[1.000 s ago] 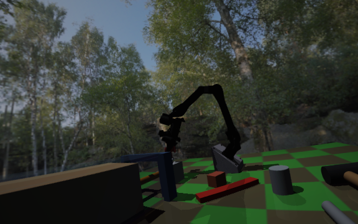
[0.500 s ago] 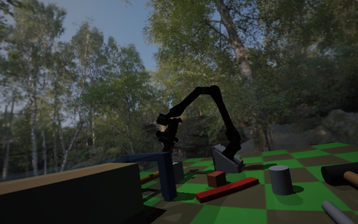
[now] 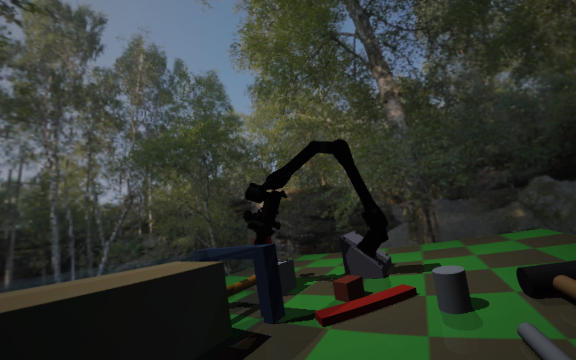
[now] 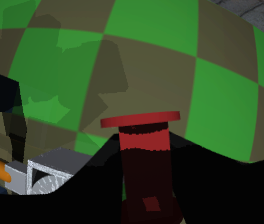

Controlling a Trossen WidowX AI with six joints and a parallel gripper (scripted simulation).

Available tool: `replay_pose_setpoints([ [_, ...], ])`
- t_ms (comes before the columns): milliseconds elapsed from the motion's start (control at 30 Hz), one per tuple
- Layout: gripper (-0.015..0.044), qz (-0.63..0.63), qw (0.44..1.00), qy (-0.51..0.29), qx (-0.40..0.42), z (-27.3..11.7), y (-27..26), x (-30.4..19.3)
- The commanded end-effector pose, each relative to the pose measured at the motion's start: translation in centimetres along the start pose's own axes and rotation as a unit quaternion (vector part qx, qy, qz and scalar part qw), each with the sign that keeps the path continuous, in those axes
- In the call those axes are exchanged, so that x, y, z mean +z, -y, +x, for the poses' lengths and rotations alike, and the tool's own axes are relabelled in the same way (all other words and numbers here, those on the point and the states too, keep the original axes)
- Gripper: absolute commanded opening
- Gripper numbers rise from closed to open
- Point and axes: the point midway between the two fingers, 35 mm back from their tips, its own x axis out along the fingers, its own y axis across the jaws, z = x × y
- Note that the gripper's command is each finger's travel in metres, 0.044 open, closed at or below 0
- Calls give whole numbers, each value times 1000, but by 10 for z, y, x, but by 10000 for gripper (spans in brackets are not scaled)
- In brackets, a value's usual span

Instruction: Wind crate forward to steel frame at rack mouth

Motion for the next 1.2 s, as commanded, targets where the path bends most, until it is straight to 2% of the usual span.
replay_pose_setpoints([
  [0,0,-5,1000,6,10,6,-11,9],
  [1167,0,-5,1000,7,12,14,-56,31],
])
